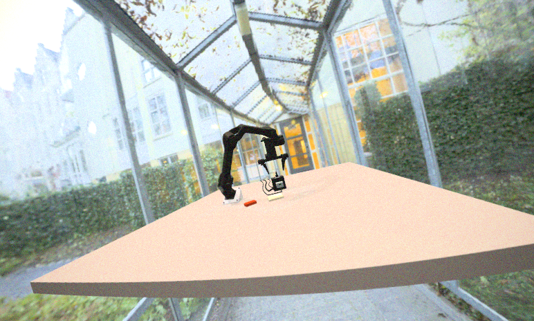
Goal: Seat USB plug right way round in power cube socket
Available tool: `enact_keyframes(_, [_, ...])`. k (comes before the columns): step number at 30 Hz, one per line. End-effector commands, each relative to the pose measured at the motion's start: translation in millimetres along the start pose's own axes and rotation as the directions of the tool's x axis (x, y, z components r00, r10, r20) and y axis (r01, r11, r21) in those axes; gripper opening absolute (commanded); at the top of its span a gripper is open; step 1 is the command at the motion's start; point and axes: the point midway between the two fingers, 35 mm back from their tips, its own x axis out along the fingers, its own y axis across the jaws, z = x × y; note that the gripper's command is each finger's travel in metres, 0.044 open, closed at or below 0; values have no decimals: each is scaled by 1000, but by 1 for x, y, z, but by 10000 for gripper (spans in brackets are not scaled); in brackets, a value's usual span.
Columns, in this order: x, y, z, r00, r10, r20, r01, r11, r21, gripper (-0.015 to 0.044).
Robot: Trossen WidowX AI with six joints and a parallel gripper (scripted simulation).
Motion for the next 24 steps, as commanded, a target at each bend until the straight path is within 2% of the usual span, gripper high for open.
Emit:
enact_keyframes(1, [3,1,0,1000,0,-4,0,1000,-8,440])
enact_keyframes(2, [3,1,0,1000,0,-4,0,1000,-8,440])
enact_keyframes(18, [1,0,0,1000,1,0,-1,1000,0,20])
enact_keyframes(24, [1,0,0,1000,1,0,-1,1000,0,0])
